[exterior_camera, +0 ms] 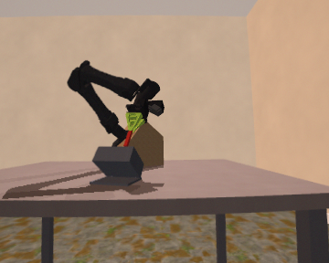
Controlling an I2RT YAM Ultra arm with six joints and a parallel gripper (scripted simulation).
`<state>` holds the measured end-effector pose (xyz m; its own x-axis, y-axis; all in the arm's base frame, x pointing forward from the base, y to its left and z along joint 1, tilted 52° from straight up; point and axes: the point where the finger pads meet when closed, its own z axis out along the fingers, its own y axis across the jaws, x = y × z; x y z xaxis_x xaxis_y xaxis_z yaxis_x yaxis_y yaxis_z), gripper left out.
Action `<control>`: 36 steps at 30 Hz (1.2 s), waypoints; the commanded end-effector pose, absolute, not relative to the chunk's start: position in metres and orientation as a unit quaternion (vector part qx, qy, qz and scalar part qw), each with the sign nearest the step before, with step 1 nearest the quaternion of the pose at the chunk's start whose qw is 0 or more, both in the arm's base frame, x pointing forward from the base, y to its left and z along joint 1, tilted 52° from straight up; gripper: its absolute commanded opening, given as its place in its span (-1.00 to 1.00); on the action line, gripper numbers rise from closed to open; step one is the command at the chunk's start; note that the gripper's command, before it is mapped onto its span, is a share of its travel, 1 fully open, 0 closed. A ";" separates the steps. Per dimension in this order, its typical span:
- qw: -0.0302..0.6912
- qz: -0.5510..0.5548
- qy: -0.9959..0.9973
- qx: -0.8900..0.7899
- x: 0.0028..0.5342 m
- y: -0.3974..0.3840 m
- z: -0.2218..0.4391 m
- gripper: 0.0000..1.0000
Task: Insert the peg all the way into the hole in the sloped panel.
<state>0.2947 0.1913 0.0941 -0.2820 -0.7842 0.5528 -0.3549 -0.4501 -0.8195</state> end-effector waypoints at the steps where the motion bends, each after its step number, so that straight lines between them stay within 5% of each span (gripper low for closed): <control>1: 0.192 -0.628 0.496 -0.569 0.294 0.195 0.102 -1.00; 36: 0.192 -0.628 0.496 -0.568 0.314 0.187 0.099 -1.00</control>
